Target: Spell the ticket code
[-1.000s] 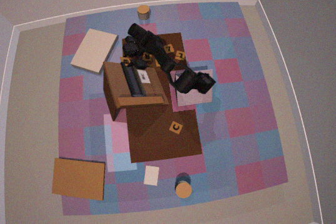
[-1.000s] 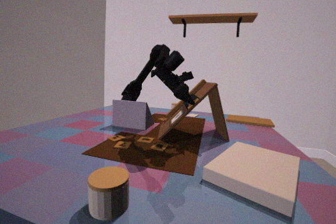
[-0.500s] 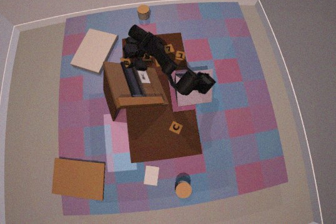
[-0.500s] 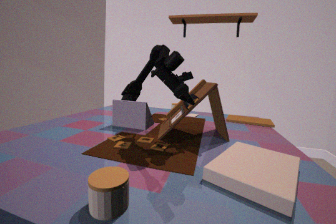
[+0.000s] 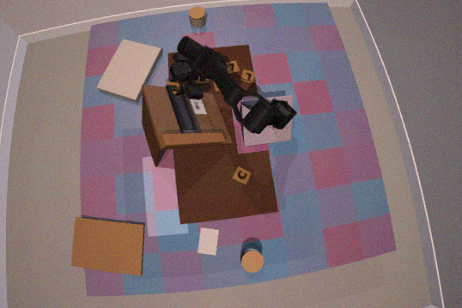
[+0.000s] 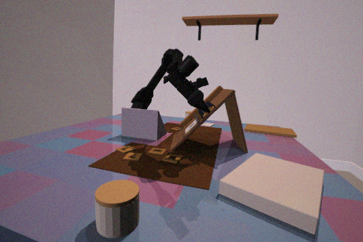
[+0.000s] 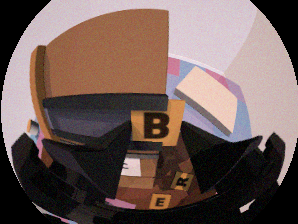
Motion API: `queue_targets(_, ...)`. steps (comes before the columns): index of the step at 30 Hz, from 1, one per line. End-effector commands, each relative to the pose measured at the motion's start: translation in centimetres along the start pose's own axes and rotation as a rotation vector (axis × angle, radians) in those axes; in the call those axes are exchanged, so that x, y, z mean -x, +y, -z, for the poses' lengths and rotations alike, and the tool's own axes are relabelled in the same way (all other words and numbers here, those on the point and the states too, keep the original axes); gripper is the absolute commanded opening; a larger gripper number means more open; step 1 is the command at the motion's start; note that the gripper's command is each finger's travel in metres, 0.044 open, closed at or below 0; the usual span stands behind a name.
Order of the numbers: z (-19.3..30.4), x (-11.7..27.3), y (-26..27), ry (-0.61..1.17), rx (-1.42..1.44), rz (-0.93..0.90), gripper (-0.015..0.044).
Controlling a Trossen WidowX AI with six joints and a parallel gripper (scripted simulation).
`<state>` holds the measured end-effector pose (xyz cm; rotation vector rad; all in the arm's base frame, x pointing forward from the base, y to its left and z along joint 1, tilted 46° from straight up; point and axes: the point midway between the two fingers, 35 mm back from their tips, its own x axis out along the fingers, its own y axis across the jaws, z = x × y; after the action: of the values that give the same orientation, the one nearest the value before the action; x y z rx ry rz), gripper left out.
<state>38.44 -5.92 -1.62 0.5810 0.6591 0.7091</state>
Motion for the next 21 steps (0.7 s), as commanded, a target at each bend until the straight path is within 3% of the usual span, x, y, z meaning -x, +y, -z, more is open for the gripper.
queue_targets(1,0.19,-0.01,0.23,0.004,-0.008,0.004,0.0000)
queue_targets(21,0.12,-0.03,1.00,0.004,-0.009,0.004,0.0000)
